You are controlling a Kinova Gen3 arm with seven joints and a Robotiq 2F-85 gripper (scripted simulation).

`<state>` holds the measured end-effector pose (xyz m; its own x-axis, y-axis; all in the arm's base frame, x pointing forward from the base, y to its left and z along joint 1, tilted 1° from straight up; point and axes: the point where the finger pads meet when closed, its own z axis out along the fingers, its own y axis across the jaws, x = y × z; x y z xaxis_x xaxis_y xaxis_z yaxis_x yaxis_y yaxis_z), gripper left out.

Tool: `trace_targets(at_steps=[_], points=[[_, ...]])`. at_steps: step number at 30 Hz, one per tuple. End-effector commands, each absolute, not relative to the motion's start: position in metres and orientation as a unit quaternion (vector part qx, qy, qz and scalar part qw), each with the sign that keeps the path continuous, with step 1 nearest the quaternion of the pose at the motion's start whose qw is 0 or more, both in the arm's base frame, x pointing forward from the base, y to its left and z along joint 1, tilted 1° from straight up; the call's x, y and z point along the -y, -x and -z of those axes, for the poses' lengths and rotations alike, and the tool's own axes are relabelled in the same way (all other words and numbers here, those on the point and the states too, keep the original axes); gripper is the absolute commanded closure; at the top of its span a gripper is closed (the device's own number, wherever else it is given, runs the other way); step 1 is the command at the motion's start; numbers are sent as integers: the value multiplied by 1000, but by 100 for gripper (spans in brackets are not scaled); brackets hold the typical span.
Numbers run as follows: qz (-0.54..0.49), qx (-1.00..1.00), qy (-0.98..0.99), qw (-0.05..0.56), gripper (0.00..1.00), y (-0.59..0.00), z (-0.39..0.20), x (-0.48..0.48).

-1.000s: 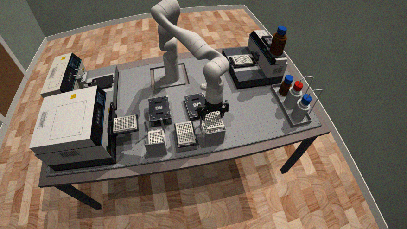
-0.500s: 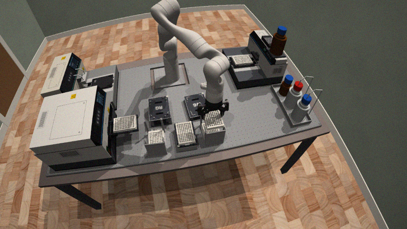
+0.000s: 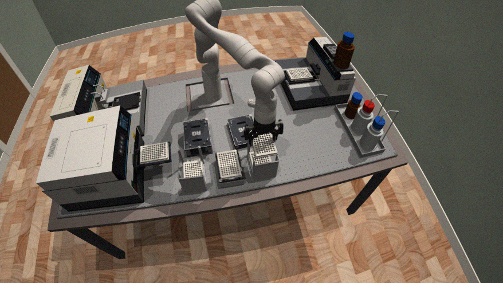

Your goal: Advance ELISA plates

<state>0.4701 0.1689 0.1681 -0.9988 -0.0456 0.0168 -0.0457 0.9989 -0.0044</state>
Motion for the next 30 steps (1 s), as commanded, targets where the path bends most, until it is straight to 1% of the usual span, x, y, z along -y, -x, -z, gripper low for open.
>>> trace_targets(at_steps=[1, 30], points=[[2, 1000, -23, 7, 6, -471, -177, -171], [2, 1000, -24, 7, 6, -471, -210, -171]])
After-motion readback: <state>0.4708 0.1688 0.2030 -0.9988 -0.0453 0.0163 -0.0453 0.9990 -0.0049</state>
